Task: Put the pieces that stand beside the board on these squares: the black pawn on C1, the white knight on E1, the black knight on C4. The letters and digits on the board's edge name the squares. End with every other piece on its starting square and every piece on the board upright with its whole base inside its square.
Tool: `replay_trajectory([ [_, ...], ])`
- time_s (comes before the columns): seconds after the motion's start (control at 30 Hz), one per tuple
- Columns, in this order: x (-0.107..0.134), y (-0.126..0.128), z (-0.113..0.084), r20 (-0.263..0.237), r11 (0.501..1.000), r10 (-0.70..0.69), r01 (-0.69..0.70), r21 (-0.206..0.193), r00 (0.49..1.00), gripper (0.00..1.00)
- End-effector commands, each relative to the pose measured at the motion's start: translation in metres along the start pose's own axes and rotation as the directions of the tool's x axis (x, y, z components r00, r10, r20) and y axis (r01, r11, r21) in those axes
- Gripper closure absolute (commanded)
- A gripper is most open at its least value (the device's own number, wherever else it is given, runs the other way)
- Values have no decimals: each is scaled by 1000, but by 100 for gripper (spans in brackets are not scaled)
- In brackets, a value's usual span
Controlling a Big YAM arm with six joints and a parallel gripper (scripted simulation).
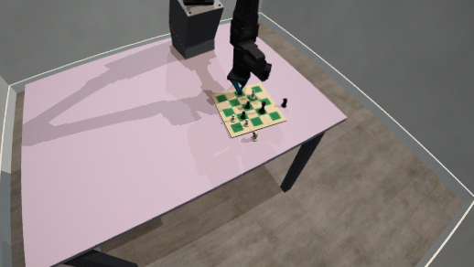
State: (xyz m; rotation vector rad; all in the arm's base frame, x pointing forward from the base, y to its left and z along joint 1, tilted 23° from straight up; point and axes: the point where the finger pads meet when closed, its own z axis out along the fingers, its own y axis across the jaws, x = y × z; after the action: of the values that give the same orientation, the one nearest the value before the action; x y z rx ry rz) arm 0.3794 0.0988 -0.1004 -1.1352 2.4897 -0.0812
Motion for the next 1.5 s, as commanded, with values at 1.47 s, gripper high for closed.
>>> replay_trajectory([
  [1.47, 6, 4, 3, -4, 1000, -12, 12, -3, 1000, 100],
])
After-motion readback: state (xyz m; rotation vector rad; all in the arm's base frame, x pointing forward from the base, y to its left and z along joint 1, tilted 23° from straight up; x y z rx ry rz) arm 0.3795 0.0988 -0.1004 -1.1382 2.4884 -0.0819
